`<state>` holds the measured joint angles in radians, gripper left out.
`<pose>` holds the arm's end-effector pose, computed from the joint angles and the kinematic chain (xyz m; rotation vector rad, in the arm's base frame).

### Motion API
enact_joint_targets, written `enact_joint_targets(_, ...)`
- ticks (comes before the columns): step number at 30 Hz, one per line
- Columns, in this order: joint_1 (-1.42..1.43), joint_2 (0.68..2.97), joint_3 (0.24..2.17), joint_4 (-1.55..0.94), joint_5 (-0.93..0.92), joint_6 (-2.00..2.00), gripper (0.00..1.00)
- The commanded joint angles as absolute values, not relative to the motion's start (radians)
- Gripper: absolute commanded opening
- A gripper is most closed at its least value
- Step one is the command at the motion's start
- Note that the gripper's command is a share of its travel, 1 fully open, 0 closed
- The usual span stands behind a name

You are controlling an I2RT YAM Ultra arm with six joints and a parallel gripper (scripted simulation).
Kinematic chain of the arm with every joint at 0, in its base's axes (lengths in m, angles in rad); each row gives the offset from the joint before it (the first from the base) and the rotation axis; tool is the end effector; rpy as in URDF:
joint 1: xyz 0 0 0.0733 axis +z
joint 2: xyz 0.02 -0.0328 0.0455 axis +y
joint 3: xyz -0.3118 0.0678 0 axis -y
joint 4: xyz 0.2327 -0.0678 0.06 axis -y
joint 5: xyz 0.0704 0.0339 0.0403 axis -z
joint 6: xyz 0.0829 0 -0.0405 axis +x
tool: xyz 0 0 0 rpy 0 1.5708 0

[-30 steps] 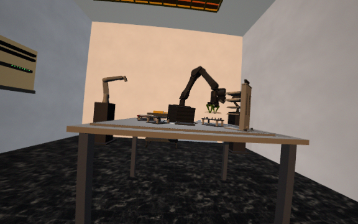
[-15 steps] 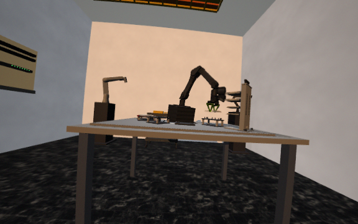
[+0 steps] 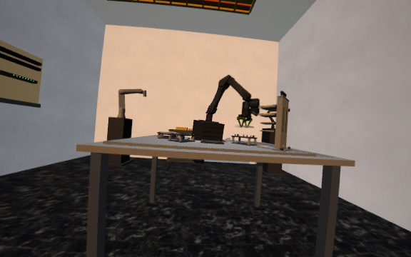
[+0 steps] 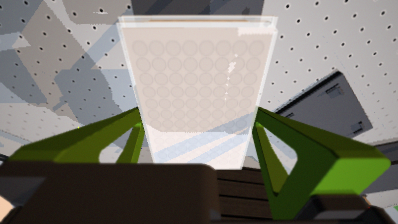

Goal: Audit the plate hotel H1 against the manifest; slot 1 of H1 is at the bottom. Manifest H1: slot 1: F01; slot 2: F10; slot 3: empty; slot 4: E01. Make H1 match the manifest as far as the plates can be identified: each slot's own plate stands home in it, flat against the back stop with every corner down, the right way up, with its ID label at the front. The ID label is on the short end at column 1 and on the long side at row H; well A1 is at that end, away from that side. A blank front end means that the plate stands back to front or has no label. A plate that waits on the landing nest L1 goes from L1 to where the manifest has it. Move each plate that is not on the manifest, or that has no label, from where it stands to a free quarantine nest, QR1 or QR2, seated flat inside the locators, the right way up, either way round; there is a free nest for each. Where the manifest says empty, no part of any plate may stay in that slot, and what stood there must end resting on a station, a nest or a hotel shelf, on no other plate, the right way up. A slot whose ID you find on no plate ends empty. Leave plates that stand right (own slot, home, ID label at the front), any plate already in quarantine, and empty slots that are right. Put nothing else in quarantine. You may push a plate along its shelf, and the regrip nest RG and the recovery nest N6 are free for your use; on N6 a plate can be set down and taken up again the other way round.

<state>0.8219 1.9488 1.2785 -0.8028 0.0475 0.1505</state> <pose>0.2536 0.2687 0.1586 -0.9959 2.8649 0.0056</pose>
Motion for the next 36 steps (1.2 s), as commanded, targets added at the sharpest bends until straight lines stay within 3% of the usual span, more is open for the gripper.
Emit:
enact_joint_targets(1,0.824,1.908,1.311,-0.839,0.048,0.153,0.86)
enact_joint_targets(36,0.835,1.804,1.509,-1.141,0.050,0.164,0.86)
